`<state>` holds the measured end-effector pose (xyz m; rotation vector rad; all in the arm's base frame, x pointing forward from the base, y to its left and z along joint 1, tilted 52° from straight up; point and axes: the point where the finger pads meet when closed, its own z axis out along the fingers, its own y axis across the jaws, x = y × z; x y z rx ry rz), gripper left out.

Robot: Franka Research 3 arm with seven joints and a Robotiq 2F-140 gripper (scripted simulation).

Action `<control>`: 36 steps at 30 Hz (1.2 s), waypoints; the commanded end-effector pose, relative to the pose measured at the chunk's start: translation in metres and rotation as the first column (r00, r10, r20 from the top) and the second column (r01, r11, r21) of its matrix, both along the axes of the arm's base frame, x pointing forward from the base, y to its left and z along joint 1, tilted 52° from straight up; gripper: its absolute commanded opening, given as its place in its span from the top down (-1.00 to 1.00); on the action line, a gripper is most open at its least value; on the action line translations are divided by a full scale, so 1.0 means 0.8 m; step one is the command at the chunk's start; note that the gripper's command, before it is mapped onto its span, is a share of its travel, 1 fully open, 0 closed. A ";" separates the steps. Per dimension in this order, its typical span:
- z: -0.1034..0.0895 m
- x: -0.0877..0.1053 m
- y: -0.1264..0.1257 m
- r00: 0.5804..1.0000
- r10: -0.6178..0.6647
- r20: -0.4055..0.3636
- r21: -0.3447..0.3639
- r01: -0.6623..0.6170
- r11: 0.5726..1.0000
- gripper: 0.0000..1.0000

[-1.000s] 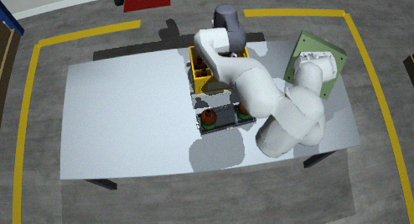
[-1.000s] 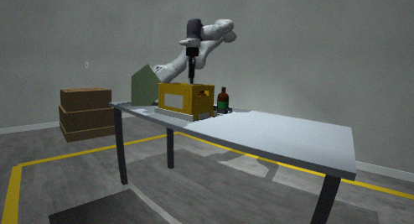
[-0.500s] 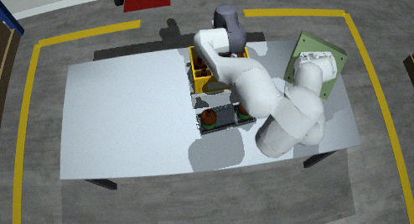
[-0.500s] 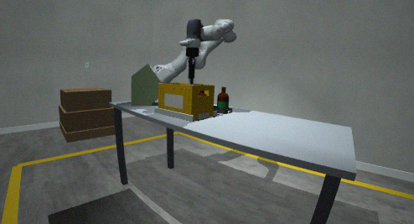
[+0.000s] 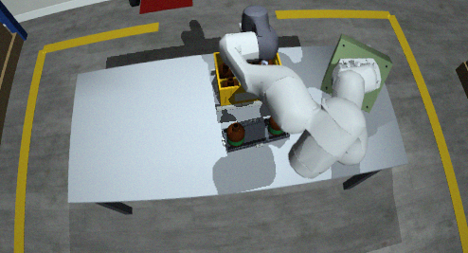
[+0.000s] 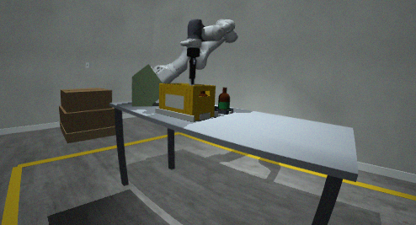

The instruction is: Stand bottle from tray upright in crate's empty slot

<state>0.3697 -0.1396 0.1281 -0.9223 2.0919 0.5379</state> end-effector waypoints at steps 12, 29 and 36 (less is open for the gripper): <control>-0.001 0.001 0.000 1.000 0.003 0.003 -0.005 -0.003 1.000 1.00; -0.001 0.001 0.000 1.000 0.003 0.003 -0.005 -0.003 1.000 0.24; -0.001 0.001 0.000 1.000 0.003 0.003 -0.005 -0.003 1.000 0.24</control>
